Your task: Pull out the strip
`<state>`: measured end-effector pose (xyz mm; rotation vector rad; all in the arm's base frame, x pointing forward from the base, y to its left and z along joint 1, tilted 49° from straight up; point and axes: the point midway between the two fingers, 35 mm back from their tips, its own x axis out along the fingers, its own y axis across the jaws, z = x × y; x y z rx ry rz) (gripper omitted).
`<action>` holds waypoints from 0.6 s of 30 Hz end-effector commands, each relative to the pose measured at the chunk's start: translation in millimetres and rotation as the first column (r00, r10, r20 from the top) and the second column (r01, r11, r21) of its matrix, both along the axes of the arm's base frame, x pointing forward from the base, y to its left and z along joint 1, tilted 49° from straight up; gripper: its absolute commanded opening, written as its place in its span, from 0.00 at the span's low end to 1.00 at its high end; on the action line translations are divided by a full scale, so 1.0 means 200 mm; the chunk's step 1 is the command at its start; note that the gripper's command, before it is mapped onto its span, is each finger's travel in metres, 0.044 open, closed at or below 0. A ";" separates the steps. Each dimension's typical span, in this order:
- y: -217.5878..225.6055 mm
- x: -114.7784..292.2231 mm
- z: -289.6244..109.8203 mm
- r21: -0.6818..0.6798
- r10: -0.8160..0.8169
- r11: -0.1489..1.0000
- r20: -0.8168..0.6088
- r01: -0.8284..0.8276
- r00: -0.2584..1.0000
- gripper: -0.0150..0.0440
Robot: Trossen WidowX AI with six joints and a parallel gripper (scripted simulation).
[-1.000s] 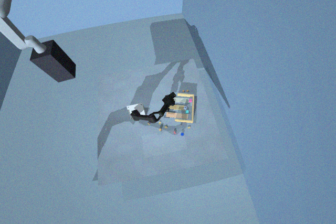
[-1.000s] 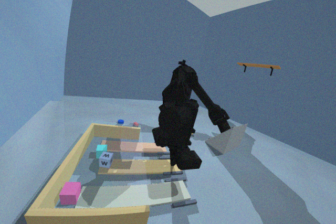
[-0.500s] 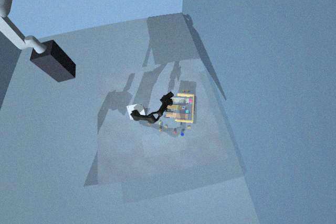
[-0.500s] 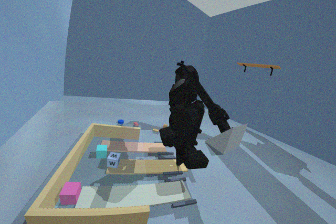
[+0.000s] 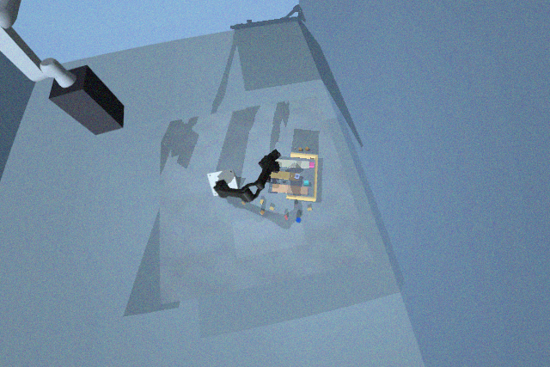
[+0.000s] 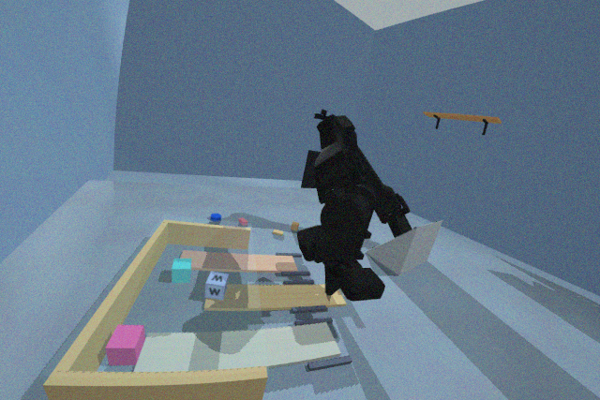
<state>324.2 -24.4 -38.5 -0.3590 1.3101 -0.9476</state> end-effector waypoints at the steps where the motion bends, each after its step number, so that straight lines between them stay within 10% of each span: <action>1: 0.00 -0.06 -0.04 0.009 -0.014 1.000 -0.024 0.015 1.000 0.25; 18: 0.03 -0.18 -0.07 0.009 -0.014 1.000 -0.025 0.015 1.000 0.25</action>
